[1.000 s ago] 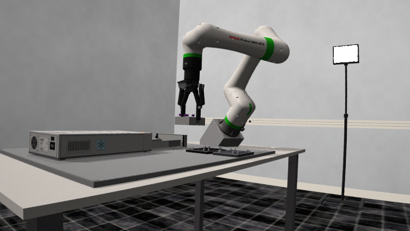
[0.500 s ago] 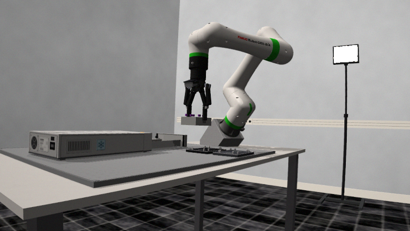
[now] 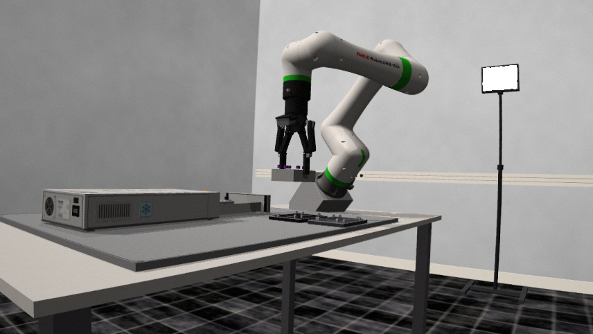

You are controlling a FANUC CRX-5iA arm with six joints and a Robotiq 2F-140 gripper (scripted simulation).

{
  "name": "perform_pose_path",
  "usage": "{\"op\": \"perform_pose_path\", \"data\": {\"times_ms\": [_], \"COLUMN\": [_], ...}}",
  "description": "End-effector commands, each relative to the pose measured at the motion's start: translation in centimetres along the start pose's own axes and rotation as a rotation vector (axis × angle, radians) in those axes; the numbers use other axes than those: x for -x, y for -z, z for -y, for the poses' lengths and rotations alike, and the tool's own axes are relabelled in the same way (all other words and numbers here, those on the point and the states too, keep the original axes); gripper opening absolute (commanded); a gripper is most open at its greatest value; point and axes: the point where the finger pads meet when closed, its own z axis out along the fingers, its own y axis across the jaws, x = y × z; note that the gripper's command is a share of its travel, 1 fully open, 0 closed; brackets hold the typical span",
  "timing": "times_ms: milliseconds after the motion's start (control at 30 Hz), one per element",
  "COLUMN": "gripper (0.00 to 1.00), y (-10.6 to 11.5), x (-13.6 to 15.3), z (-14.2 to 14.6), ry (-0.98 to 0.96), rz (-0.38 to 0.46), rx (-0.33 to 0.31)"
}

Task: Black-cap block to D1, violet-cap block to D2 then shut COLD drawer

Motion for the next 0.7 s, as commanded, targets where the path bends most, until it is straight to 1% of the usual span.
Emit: {"op": "perform_pose_path", "data": {"times_ms": [0, 433, 500, 667], "gripper": [0.1, 0.1, 0.1, 0.1], "y": [0.1, 0.1, 0.1, 0.1], "x": [0.0, 0.4, 0.4, 0.5], "z": [0.5, 4.0, 4.0, 5.3], "ry": [0.0, 0.0, 0.0, 0.0], "rz": [-0.001, -0.001, -0.001, -0.001], "rx": [0.001, 0.001, 0.001, 0.001]}}
